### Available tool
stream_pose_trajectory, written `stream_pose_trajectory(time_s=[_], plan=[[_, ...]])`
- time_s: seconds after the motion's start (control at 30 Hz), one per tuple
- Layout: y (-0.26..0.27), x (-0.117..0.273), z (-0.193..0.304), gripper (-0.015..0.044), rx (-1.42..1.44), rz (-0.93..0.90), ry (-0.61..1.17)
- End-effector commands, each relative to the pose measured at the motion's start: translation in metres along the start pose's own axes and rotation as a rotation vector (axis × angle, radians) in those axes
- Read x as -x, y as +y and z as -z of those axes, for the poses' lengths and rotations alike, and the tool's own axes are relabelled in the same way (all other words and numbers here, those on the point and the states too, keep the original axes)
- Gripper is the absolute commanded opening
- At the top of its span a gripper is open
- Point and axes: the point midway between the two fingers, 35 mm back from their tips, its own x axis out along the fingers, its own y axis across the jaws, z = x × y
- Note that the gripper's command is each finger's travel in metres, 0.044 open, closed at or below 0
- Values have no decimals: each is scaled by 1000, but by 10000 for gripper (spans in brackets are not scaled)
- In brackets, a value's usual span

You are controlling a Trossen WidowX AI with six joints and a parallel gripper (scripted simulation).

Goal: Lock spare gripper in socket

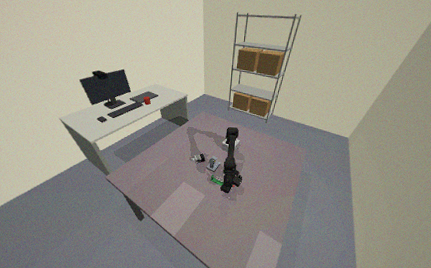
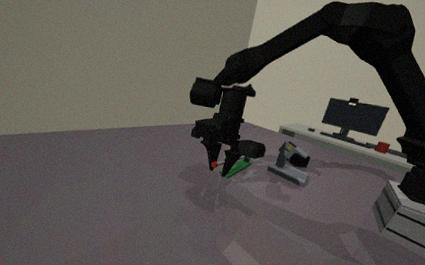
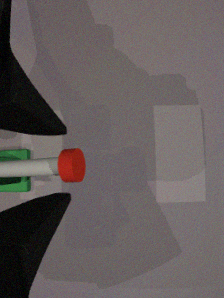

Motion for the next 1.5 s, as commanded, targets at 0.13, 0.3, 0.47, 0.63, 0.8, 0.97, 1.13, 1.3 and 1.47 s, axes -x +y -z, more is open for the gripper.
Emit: stream_pose_trajectory(time_s=[0.13, 0.3, 0.47, 0.63, 0.8, 0.97, 1.13, 1.3, 1.47], plan=[[1, 10, -2, 200, 0, 1, 0], [5, 18, -1, 200, -4, -16, 7], [9, 28, -2, 200, -6, -27, 12], [12, 38, -2, 200, -9, -38, 17], [15, 48, -3, 200, -12, -50, 22], [18, 57, -4, 200, -15, -61, 27], [21, 67, -4, 200, -18, -72, 33], [22, 63, -3, 279, -19, -80, 36], [17, 84, 11, 253, -8, -29, 33]])
